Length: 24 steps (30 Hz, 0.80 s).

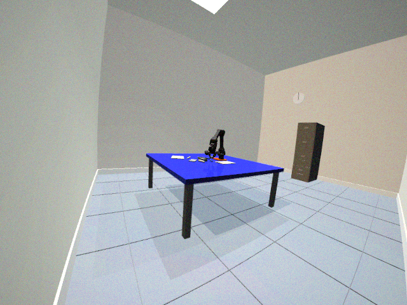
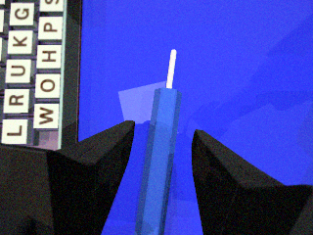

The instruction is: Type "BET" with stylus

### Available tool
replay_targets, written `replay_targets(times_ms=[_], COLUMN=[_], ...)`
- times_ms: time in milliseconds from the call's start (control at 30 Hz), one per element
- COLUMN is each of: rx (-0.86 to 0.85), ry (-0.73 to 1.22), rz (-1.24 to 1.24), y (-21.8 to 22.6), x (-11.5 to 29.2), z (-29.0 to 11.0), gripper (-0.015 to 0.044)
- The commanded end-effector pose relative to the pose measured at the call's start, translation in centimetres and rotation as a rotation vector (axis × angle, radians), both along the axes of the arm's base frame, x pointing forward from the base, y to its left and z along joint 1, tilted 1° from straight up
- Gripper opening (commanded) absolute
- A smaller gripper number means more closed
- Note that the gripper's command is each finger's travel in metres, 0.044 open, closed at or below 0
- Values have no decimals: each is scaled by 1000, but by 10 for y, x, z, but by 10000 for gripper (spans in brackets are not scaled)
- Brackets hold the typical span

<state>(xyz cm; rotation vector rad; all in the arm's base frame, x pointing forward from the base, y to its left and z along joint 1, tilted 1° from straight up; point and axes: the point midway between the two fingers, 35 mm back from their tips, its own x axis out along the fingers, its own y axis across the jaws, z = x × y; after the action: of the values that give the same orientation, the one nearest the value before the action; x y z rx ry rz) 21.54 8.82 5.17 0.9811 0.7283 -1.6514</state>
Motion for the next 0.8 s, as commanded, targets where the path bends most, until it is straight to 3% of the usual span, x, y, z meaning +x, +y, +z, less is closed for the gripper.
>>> replay_targets(times_ms=[0,767], rx=[-4,-4], ry=[3,3], rz=[-3,-3], y=[-1,-1], x=[-1,-1], z=[-4,-18], gripper=[150,150])
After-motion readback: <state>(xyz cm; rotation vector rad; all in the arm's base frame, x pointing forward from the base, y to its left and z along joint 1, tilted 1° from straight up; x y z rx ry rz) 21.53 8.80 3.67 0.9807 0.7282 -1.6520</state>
